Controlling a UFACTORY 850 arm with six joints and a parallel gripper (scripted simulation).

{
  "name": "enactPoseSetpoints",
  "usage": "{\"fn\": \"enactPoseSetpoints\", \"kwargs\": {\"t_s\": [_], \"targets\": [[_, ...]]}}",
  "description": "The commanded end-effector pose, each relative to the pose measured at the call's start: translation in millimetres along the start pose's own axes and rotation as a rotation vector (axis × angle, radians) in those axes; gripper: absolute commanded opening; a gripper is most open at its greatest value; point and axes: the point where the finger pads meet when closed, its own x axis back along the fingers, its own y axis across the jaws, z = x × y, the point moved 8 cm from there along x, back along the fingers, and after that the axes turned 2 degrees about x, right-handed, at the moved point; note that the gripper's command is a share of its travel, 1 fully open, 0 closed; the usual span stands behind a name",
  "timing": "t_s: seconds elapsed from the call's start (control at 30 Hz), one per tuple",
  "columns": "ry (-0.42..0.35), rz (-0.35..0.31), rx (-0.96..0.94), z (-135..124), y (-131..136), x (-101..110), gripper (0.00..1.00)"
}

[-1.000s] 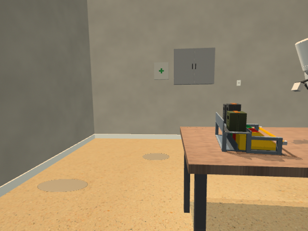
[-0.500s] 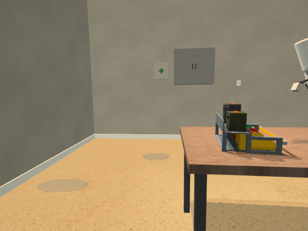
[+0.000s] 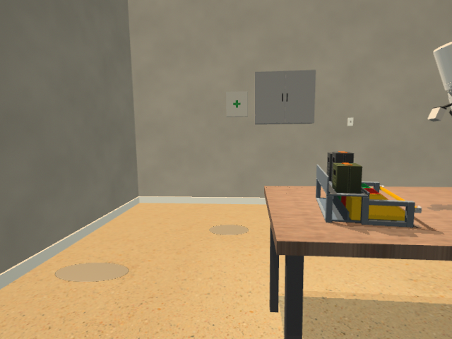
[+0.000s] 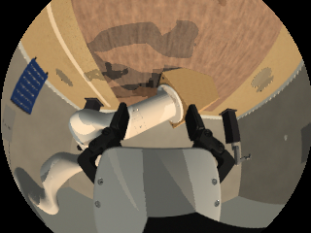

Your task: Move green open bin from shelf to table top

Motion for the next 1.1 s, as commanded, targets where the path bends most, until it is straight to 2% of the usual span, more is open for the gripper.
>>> {"fn": "enactPoseSetpoints", "kwargs": {"t_s": [0.0, 0.17, 0.33, 0.73, 0.9, 1.07], "targets": [[0.0, 0.001, 0.0, 0, 0, 2, 1.0], [0.0, 0.001, 0.0, 0, 0, 2, 1.0], [0.0, 0.001, 0.0, -19, -3, 53, 1.0], [0.0, 0.001, 0.0, -19, -3, 53, 1.0], [0.0, 0.0, 0.0, -35, -6, 98, 1.0], [0.0, 0.0, 0.0, -35, -6, 98, 1.0]]}}
